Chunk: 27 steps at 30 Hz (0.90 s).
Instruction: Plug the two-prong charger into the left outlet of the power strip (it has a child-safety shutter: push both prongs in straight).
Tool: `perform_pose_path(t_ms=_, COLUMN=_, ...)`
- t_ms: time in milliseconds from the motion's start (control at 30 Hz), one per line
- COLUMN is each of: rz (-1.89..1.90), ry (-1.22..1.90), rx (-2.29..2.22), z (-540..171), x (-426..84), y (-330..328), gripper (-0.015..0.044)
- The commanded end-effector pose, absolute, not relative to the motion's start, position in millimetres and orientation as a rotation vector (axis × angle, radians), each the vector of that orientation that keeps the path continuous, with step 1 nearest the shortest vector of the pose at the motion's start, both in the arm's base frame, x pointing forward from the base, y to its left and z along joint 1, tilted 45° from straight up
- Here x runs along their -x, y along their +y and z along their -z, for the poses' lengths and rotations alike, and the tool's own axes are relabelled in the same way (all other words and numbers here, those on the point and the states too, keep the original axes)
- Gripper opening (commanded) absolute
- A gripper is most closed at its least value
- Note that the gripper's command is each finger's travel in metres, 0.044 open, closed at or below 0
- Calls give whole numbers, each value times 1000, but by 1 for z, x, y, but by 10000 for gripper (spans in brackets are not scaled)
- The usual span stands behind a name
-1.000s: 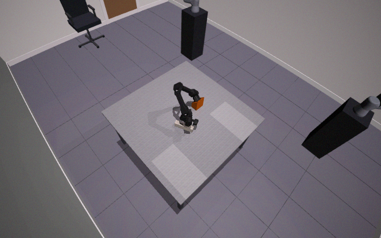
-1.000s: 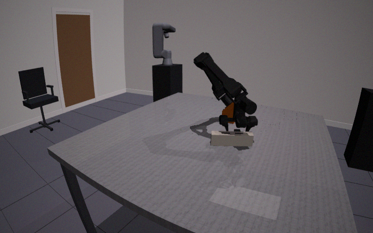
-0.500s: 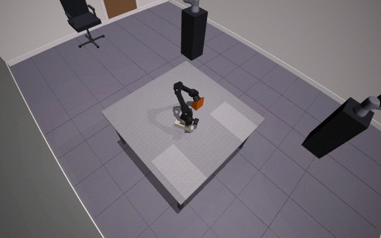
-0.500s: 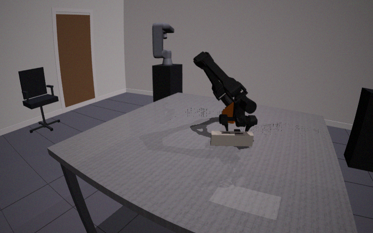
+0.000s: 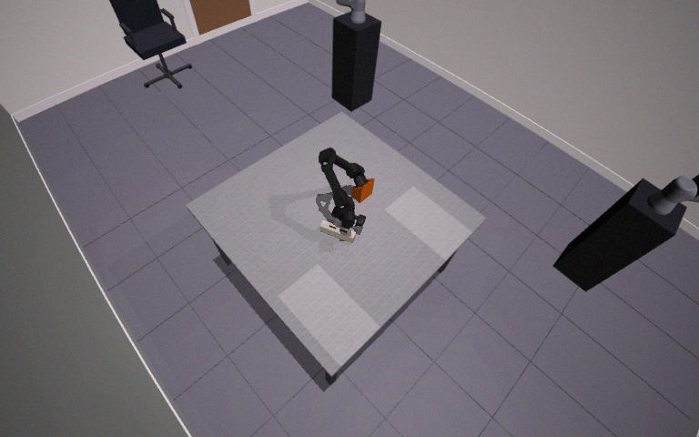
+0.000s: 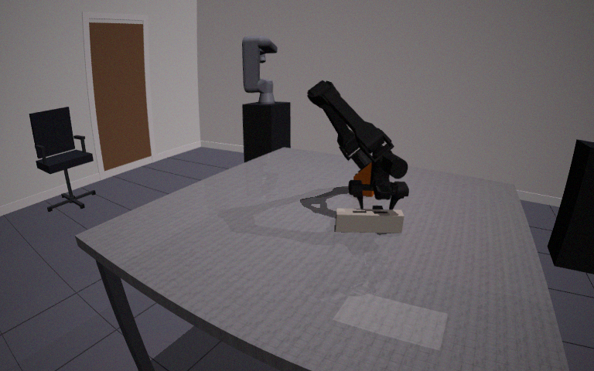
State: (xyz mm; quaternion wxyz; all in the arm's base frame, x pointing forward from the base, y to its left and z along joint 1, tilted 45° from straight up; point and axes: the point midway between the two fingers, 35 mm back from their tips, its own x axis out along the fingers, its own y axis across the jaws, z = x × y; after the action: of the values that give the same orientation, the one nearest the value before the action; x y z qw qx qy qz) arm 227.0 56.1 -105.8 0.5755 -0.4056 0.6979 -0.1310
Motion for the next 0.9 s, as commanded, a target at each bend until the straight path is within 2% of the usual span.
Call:
perform_pose_path(t_ms=0, rz=310, ry=1638, rx=945, z=105, x=-221, y=54, gripper=440)
perform_pose_path(t_ms=867, rz=301, ry=1626, rx=952, z=97, x=-200, y=47, gripper=440)
